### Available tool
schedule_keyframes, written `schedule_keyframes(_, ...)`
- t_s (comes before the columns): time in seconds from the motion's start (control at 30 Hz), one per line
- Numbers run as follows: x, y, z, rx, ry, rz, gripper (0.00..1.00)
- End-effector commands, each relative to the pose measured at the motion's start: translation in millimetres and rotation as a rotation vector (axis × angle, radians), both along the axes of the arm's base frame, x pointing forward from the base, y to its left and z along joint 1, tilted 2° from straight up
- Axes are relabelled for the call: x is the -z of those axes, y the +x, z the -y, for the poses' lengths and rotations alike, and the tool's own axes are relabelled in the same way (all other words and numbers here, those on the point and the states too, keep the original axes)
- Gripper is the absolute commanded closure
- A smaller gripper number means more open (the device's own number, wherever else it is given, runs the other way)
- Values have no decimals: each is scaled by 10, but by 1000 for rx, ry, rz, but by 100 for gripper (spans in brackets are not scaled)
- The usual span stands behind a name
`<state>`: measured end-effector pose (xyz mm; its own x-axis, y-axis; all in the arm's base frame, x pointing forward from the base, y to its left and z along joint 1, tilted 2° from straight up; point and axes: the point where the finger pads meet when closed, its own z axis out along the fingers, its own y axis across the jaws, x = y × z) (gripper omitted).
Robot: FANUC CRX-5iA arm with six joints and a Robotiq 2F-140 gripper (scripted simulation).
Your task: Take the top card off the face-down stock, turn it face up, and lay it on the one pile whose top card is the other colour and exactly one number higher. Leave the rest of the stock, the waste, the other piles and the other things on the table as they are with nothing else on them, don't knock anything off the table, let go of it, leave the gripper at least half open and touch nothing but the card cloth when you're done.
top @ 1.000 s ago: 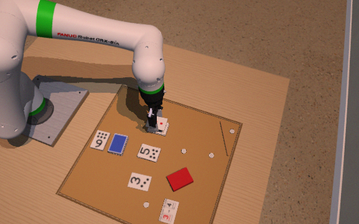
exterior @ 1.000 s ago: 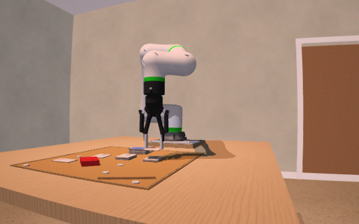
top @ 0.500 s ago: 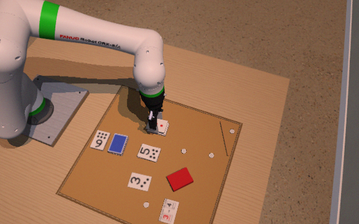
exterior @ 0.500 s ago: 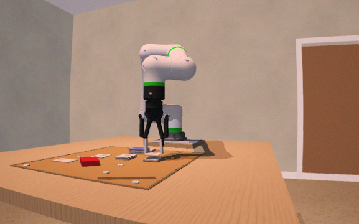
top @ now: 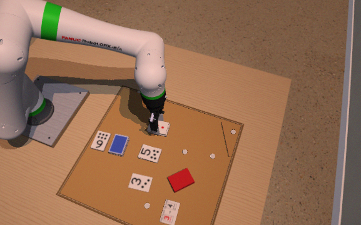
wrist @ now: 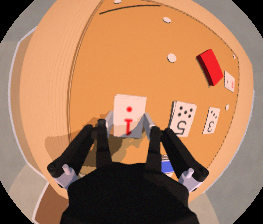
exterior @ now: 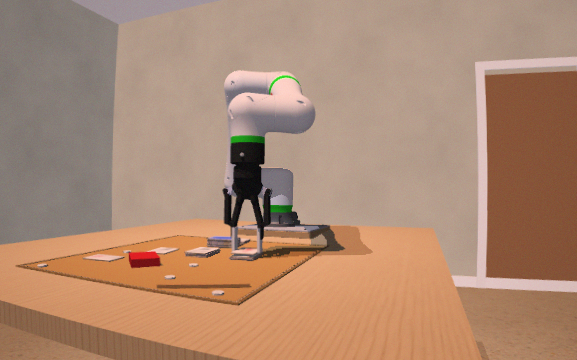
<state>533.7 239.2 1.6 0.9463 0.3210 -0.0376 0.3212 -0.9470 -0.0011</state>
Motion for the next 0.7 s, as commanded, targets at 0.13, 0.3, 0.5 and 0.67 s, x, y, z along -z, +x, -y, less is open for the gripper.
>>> schedule_keyframes(0.13,-5,4,-2,0,0,1,59)
schedule_keyframes(0.3,-5,4,-2,0,0,1,59)
schedule_keyframes(0.5,22,3,-1,0,0,1,59)
schedule_keyframes(0.67,44,2,-1,0,0,1,59)
